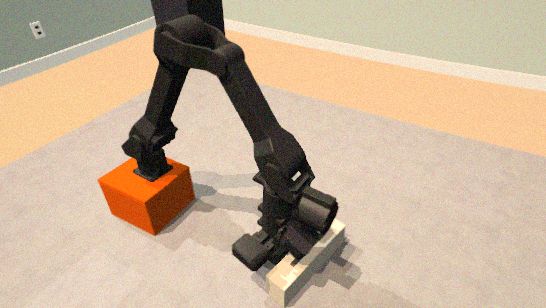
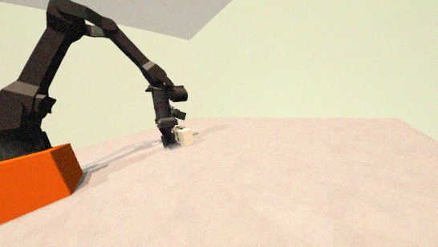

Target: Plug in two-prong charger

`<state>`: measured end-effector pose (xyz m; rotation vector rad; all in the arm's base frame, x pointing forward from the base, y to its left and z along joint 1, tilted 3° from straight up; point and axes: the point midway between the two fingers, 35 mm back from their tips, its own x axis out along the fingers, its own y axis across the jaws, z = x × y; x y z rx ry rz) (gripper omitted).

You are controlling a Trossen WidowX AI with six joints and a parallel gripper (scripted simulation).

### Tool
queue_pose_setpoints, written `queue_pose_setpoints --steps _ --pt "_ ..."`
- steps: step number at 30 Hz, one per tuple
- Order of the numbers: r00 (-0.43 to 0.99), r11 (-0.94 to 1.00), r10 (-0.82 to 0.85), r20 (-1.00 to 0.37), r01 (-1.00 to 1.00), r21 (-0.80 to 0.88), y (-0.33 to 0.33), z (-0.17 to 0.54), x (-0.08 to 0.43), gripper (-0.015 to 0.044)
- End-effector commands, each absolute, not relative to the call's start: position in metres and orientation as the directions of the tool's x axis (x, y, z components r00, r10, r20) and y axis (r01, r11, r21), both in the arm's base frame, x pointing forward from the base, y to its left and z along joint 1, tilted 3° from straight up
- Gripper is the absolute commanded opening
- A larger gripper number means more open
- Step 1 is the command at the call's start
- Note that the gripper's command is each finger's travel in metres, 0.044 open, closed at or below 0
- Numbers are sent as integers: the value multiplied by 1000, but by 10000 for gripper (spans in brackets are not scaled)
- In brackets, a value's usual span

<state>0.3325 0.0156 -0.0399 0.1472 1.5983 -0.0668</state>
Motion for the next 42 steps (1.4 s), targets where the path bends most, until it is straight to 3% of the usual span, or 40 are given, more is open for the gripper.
queue_pose_setpoints --steps 1,42 --pt "-25 989 55 -998 136 52 16 -39 335 0" --pt "-24 989 55 -998 136 52 14 -38 347 0"
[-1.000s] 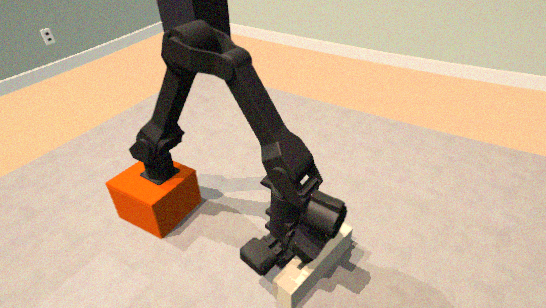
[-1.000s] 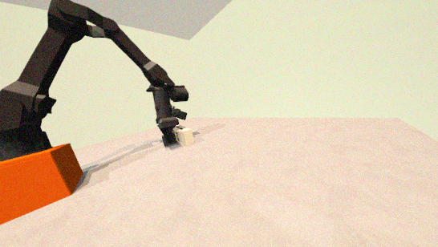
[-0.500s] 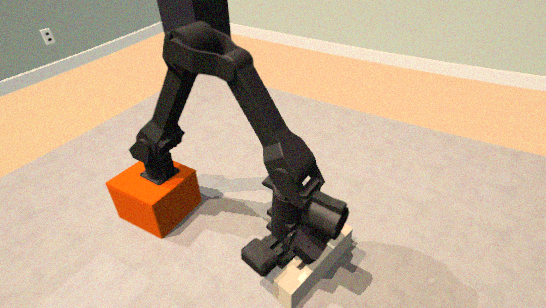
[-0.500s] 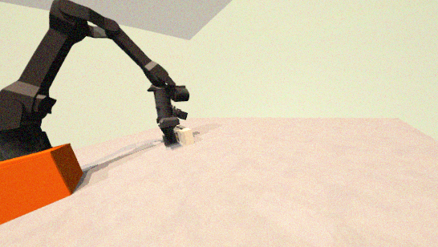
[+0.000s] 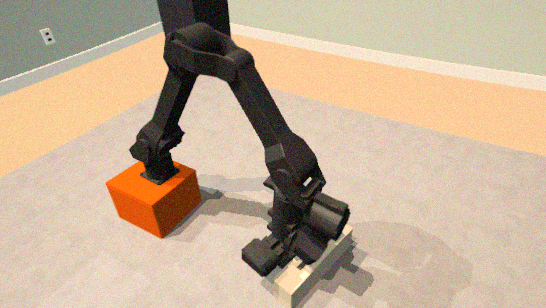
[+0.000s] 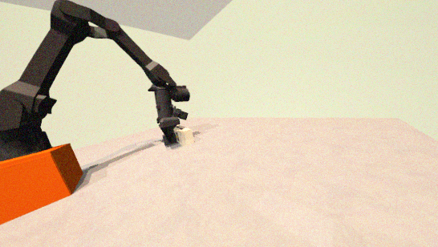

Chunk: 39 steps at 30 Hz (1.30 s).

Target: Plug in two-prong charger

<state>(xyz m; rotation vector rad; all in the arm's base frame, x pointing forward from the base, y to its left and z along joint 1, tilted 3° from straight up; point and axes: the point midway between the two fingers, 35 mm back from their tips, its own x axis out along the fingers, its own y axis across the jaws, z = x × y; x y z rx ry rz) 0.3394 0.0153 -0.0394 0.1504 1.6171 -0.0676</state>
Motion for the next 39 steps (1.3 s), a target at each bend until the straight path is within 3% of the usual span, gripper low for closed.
queue_pose_setpoints --steps 1,39 --pt "-24 989 55 -998 136 52 14 -38 348 0" --pt "-23 989 55 -998 136 52 12 -35 362 0"
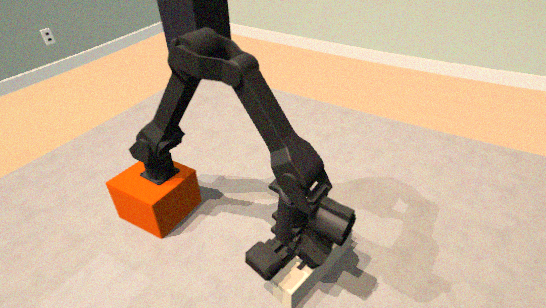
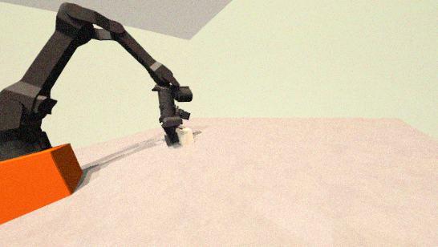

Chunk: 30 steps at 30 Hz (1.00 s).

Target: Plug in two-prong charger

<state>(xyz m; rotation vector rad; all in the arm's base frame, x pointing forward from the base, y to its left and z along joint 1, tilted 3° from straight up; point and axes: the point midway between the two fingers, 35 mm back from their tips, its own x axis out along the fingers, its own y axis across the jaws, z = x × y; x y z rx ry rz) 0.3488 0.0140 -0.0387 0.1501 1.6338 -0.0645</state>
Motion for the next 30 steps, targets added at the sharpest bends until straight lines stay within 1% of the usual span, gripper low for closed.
queue_pose_setpoints --steps 1,9,10,19,30 --pt "-23 989 55 -998 136 52 12 -35 362 0" --pt "-23 989 55 -998 136 52 12 -34 361 0" --pt "-64 989 59 -996 136 49 14 -38 349 0" --pt "-64 989 59 -996 136 49 14 -38 349 0" --pt "-64 989 59 -996 136 49 14 -38 349 289"
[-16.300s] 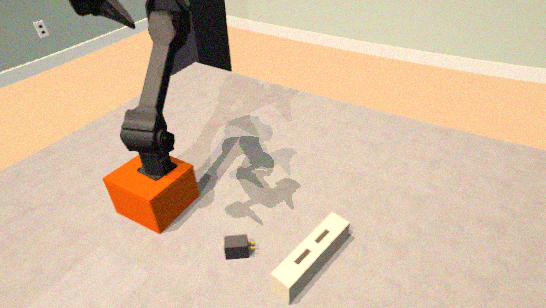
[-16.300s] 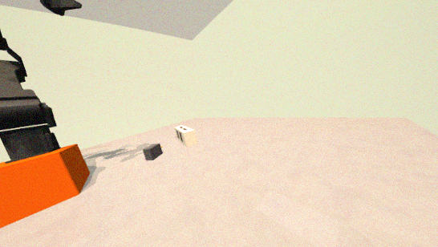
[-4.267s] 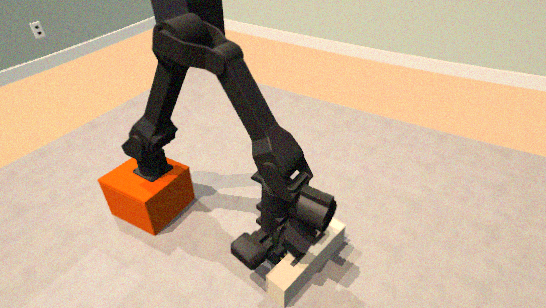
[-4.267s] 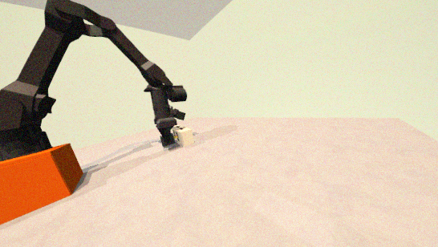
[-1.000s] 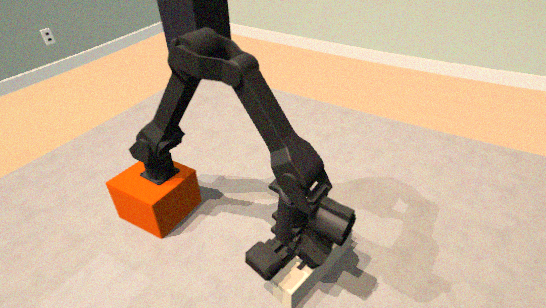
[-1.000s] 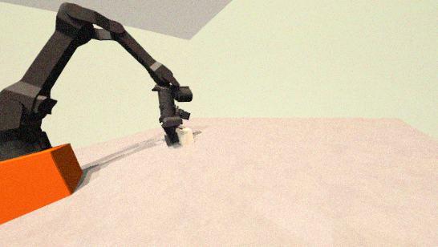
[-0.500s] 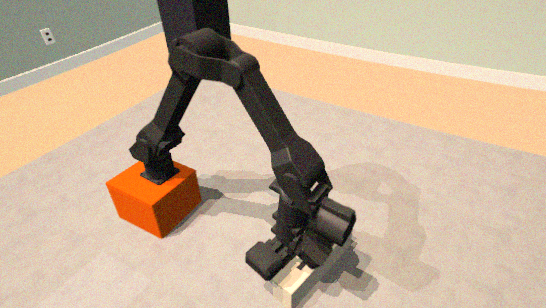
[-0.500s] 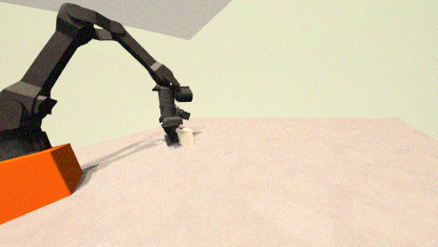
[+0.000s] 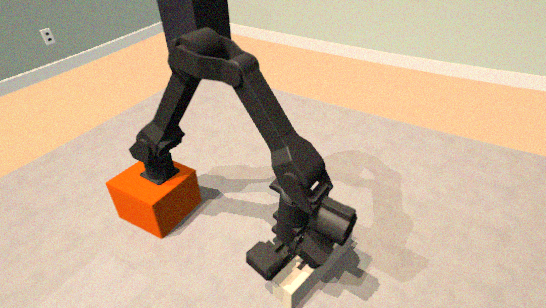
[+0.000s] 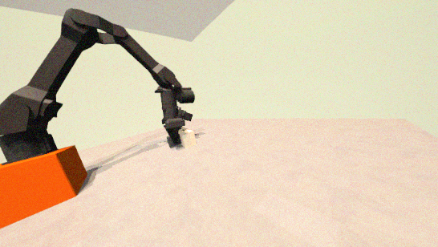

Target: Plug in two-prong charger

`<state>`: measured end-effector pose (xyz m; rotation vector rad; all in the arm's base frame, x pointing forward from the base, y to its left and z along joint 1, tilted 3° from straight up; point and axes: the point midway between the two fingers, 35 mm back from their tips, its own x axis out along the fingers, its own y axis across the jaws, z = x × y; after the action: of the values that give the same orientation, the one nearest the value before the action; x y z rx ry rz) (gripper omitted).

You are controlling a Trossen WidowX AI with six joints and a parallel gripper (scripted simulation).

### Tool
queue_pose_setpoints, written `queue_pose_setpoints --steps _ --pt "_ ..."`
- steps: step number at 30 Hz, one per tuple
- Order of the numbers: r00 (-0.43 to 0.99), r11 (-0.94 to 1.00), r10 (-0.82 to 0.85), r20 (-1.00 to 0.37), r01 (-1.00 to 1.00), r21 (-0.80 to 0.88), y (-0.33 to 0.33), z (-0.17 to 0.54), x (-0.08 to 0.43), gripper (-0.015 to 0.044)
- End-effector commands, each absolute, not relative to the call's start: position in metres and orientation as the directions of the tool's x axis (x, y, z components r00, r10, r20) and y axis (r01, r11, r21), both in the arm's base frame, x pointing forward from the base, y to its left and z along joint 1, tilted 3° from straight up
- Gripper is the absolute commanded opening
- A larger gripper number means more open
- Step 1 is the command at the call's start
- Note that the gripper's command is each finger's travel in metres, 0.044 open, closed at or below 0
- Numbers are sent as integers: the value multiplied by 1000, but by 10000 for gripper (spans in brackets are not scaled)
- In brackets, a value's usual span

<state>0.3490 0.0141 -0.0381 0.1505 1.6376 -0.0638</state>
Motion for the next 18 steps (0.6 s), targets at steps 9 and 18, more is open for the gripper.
queue_pose_setpoints --steps 9,18 --pt "-63 989 58 -996 136 49 14 -38 349 440" --pt "-57 989 58 -997 136 50 14 -38 347 440"
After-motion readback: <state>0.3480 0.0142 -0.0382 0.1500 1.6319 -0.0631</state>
